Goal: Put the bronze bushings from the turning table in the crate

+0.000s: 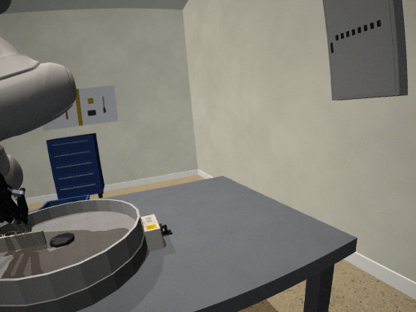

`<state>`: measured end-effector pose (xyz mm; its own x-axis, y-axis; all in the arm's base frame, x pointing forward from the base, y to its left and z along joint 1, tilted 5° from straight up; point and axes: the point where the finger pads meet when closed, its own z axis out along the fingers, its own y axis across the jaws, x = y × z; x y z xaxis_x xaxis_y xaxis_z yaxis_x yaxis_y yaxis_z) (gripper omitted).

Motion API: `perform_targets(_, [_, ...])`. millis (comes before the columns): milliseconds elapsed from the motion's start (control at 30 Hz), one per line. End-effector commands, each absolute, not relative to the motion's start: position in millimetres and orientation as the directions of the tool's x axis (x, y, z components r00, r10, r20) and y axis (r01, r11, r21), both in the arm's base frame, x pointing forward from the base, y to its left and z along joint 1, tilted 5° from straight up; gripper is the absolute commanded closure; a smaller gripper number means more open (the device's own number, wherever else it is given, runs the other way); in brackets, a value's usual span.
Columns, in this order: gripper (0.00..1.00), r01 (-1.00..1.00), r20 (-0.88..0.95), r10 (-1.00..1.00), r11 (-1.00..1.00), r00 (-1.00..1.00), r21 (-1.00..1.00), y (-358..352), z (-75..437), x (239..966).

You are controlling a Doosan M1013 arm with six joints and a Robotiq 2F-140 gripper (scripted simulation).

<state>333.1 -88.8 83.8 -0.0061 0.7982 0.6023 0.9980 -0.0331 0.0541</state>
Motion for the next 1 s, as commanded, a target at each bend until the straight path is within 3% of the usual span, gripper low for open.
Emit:
perform_targets(0, [0.94, 0.998, 0.602, 0.798, -0.033, -0.006, 0.054, -88.8, 83.8, 333.1])
perform_targets(100, [0.94, 0.998, 0.602, 0.798, -0.033, -0.006, 0.054, -88.8, 83.8, 333.1])
perform_targets(133, [1.0, 0.998, 0.602, 0.798, -0.033, -0.006, 0.054, -88.8, 83.8, 333.1])
perform_targets(967, [1.0, 0.998, 0.602, 0.798, -0.033, -0.006, 0.054, -88.8, 83.8, 333.1])
